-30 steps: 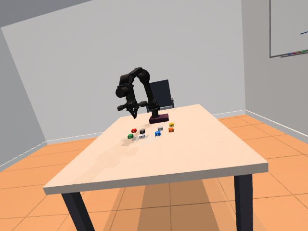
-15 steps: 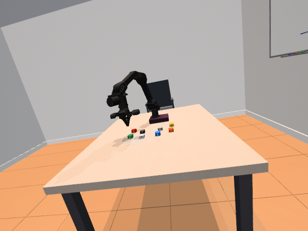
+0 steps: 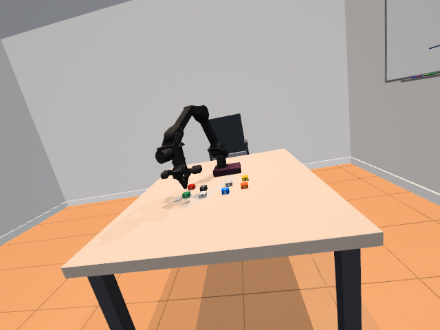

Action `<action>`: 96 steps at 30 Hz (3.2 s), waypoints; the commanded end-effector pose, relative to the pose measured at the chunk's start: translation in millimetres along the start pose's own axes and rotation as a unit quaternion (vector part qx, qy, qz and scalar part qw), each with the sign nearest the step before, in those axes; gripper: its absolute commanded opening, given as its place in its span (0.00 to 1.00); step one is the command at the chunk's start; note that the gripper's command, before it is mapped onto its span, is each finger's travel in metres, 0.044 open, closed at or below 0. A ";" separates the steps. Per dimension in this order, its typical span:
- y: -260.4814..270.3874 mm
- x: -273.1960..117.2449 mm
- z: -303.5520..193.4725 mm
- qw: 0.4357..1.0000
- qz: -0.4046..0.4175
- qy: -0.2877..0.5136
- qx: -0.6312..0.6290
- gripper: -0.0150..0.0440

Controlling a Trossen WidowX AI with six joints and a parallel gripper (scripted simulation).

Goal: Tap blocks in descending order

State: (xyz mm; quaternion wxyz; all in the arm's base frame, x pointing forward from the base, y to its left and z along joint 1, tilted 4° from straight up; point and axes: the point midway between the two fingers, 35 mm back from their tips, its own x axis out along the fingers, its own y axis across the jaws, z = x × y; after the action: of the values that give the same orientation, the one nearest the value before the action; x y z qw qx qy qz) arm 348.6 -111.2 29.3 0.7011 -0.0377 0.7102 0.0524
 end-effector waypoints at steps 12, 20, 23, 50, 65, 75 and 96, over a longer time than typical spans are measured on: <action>1.0 23.7 -2.4 1.000 0.001 0.004 -0.002 0.29; 0.8 -6.4 -2.0 1.000 0.001 0.004 -0.002 0.29; 0.8 -6.4 -2.0 1.000 0.001 0.004 -0.002 0.29; 68.5 -87.0 -54.8 1.000 0.004 0.006 -0.002 0.29; 69.3 -2.0 -55.8 1.000 0.004 0.006 -0.002 0.29; 69.4 14.0 -55.9 1.000 0.005 0.006 -0.002 0.29; 68.7 -16.4 -54.4 1.000 0.004 0.006 -0.002 0.29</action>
State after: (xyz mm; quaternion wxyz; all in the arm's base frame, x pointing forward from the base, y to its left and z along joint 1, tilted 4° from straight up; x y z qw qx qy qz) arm 283.8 -50.0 35.6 0.6947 -0.0383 0.7159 0.0574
